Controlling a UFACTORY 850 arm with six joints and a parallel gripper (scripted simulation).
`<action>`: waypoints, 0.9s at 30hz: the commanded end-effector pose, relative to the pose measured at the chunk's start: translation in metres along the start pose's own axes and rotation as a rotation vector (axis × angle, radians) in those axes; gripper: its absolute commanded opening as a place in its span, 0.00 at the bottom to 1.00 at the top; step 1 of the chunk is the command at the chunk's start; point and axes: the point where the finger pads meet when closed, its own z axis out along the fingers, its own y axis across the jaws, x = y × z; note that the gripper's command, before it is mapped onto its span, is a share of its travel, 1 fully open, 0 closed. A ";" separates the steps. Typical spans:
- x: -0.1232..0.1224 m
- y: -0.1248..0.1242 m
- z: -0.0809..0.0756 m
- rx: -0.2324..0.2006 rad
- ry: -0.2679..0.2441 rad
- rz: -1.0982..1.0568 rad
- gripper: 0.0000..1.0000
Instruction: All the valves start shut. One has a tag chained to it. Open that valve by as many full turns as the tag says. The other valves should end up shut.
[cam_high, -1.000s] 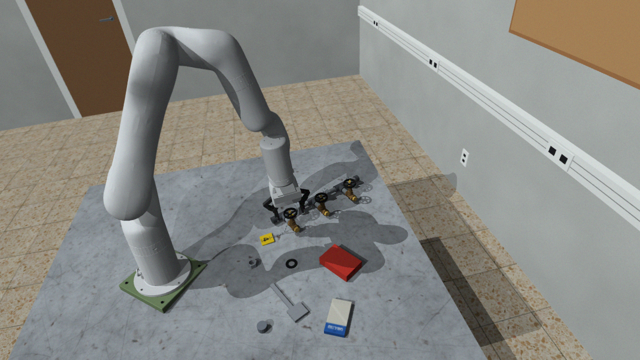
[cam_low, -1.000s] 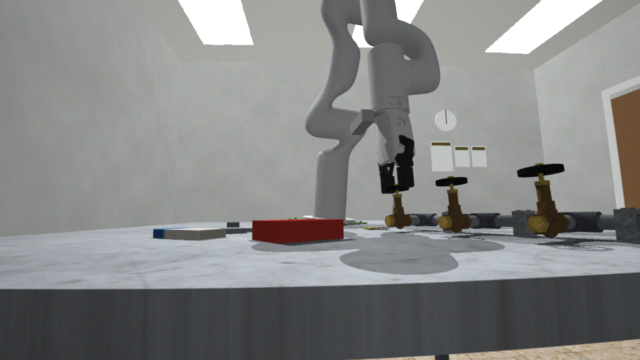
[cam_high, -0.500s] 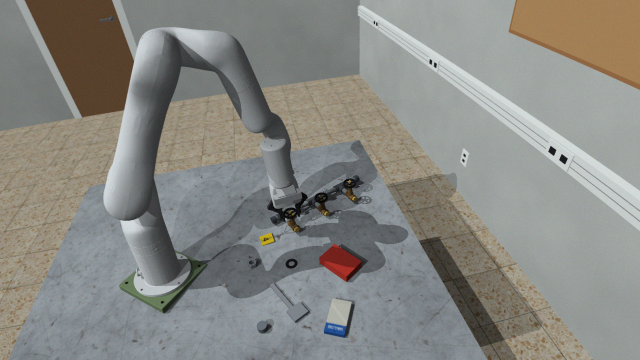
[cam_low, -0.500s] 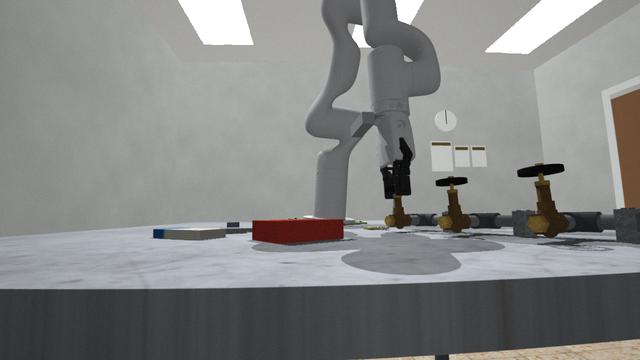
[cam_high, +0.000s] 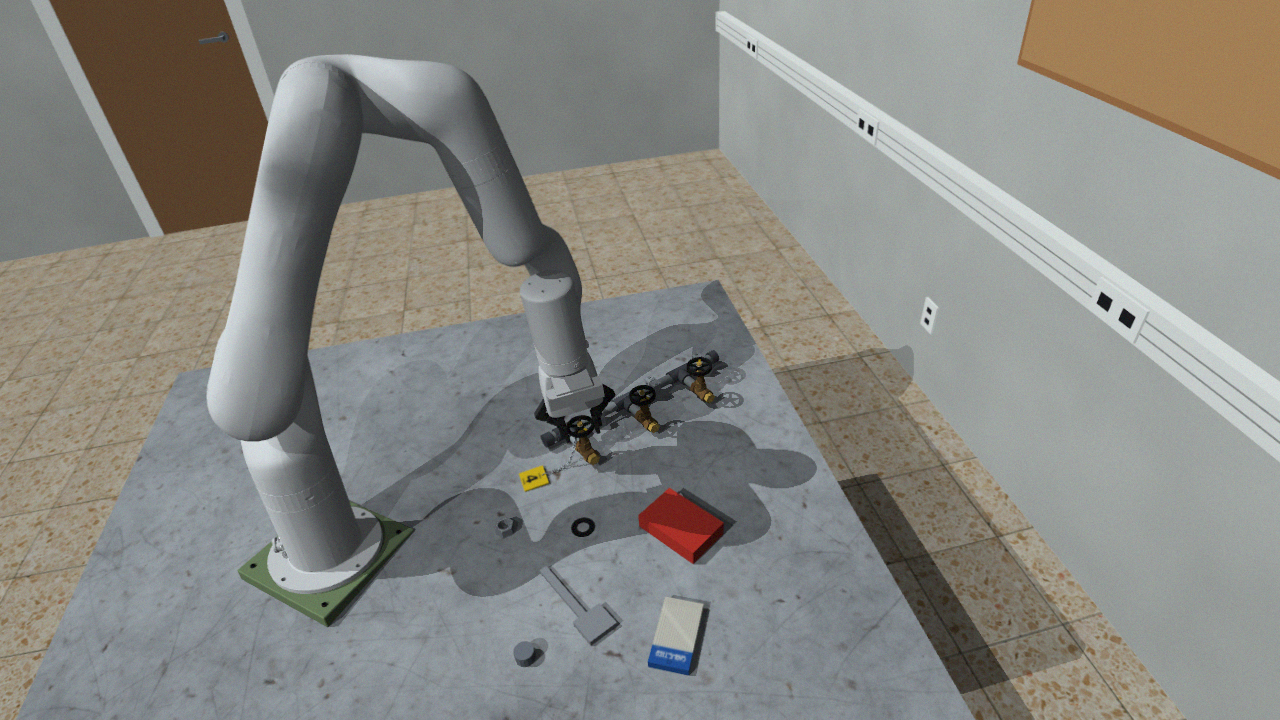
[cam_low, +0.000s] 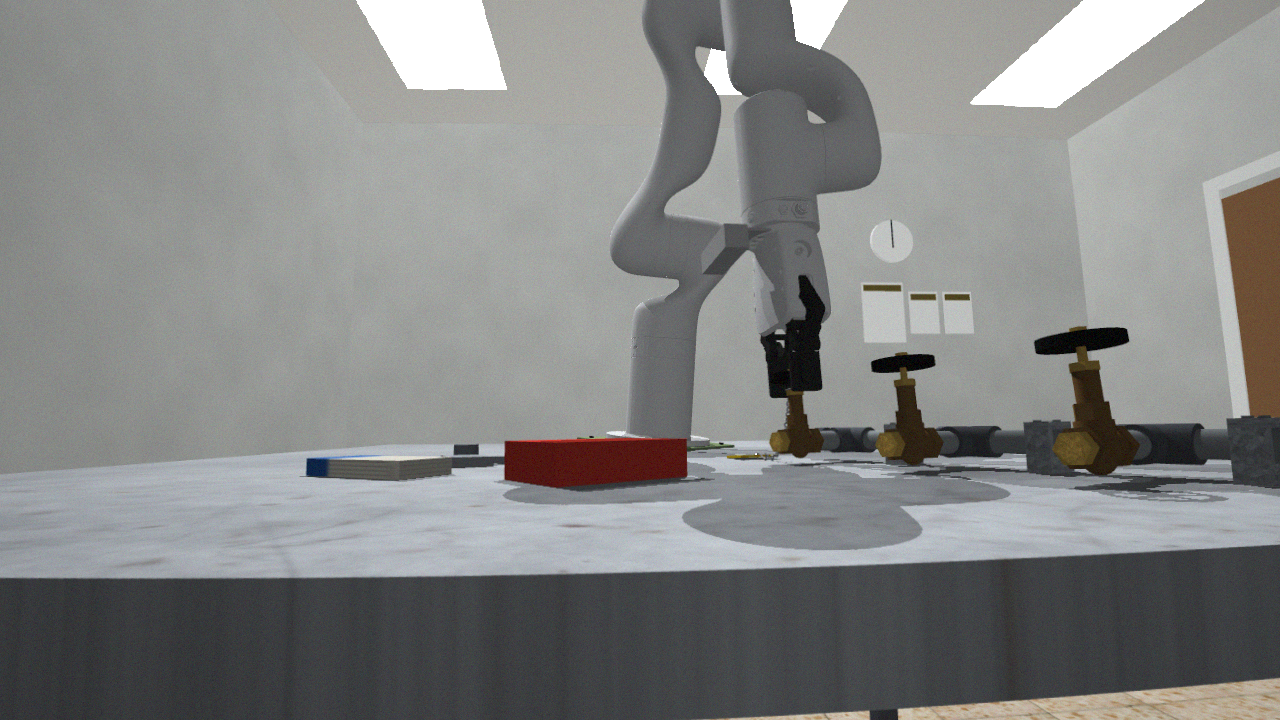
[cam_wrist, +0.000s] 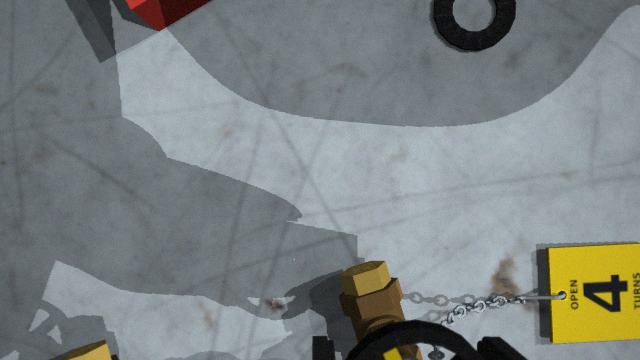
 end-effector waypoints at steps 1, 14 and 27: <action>0.000 -0.001 0.000 0.002 0.000 0.000 0.00; 0.000 -0.001 0.000 0.002 0.000 -0.046 0.00; 0.000 -0.001 0.000 0.002 0.000 -0.337 0.00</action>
